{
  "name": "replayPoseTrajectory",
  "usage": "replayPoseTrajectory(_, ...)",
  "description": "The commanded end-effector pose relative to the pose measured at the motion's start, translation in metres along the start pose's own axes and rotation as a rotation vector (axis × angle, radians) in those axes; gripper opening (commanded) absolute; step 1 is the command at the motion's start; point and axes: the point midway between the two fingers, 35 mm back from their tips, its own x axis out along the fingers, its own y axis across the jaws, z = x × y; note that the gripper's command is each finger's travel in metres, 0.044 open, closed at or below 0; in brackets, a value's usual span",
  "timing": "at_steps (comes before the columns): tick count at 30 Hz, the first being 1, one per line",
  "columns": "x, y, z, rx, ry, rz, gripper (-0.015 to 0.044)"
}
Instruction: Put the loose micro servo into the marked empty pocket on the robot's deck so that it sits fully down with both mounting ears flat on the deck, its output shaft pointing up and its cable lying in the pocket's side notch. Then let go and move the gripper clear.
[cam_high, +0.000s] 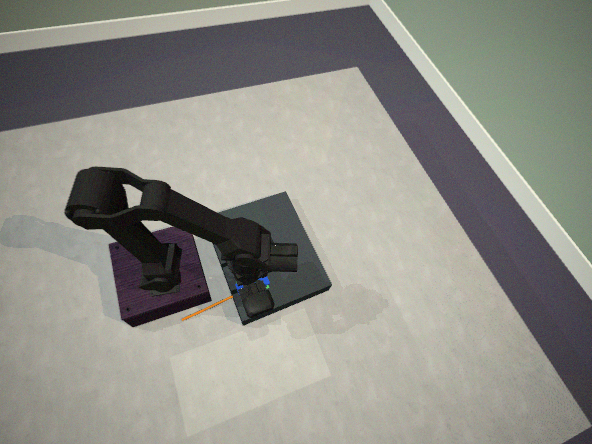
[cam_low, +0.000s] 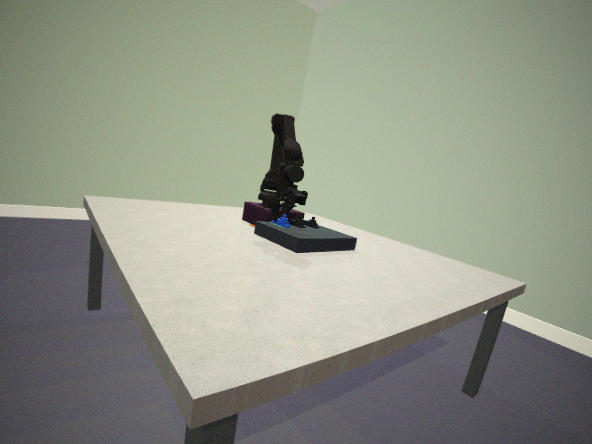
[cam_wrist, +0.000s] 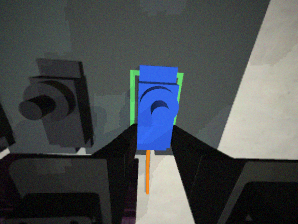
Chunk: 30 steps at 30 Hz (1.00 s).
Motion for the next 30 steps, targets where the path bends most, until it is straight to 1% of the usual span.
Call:
replayPoseTrajectory(1,0.004,0.000,0.001,-0.003,0.000,0.000,0.0000)
replayPoseTrajectory(2,0.005,0.000,0.001,-0.003,0.000,0.000,0.0000)
replayPoseTrajectory(9,0.002,0.000,0.000,-0.003,0.000,0.000,0.0184)
replayPoseTrajectory(12,-0.001,0.000,0.000,-0.003,0.000,0.000,0.0187)
replayPoseTrajectory(17,-0.032,0.002,-0.005,-0.003,0.000,0.000,0.0187)
replayPoseTrajectory(25,-0.033,0.002,-0.005,-0.003,0.000,0.000,0.0187)
replayPoseTrajectory(27,-0.032,0.001,0.000,0.000,0.006,0.003,0.0240)
replayPoseTrajectory(30,-0.044,-0.001,0.017,0.000,0.004,0.002,0.0319)
